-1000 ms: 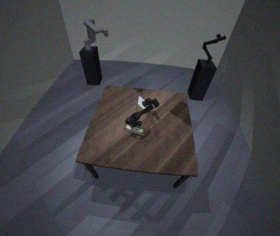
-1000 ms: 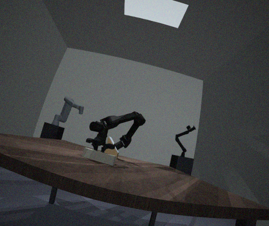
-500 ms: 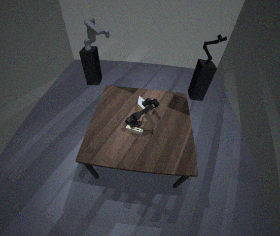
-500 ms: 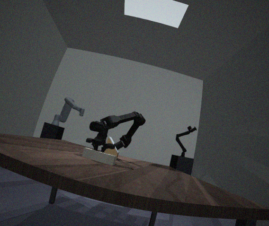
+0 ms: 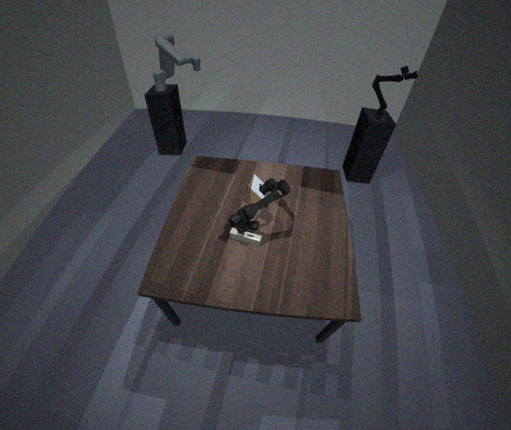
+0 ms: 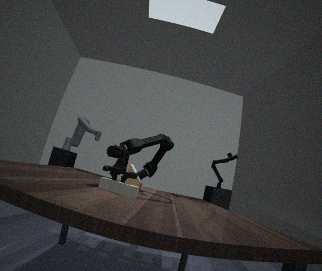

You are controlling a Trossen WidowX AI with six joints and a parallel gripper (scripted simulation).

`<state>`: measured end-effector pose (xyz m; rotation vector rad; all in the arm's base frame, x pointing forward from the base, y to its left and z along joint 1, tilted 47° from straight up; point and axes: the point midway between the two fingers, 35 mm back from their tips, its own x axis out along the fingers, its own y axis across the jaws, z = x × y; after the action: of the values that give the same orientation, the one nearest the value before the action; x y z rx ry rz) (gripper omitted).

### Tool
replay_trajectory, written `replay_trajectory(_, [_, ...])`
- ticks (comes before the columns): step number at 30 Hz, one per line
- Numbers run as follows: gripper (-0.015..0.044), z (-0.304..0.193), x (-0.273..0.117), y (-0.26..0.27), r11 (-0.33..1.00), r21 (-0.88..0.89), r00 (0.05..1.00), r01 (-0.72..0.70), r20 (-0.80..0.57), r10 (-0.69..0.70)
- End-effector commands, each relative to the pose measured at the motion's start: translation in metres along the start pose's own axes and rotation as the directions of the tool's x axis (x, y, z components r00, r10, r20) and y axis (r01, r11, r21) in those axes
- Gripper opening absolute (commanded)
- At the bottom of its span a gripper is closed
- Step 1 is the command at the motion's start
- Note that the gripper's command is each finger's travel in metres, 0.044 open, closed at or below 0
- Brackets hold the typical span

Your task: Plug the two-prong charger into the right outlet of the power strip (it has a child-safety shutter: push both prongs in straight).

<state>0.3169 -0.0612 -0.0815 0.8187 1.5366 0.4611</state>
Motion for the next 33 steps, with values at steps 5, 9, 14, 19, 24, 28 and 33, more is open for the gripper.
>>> replay_trajectory(5, [0.0,0.0034,-0.0015,0.0006,1.0,0.001,1.0,-0.001,0.005,0.001])
replay_trajectory(9, [0.0,0.004,-0.0017,0.0006,1.0,0.001,1.0,-0.001,0.005,0.001])
replay_trajectory(14, [0.0,0.0048,-0.0016,0.0006,1.0,0.001,1.0,-0.001,0.005,0.001])
replay_trajectory(19, [0.0,0.0057,-0.0015,0.0007,1.0,0.0,1.0,-0.001,0.005,0.001])
replay_trajectory(24, [0.0,0.0065,-0.0018,0.0007,1.0,0.0,1.0,-0.001,0.005,0.001])
replay_trajectory(28, [0.0,0.007,-0.0022,0.0007,1.0,0.0,1.0,-0.001,0.005,0.001])
replay_trajectory(33, [0.0,0.0077,-0.002,0.0007,1.0,0.0,1.0,-0.001,0.005,0.001])
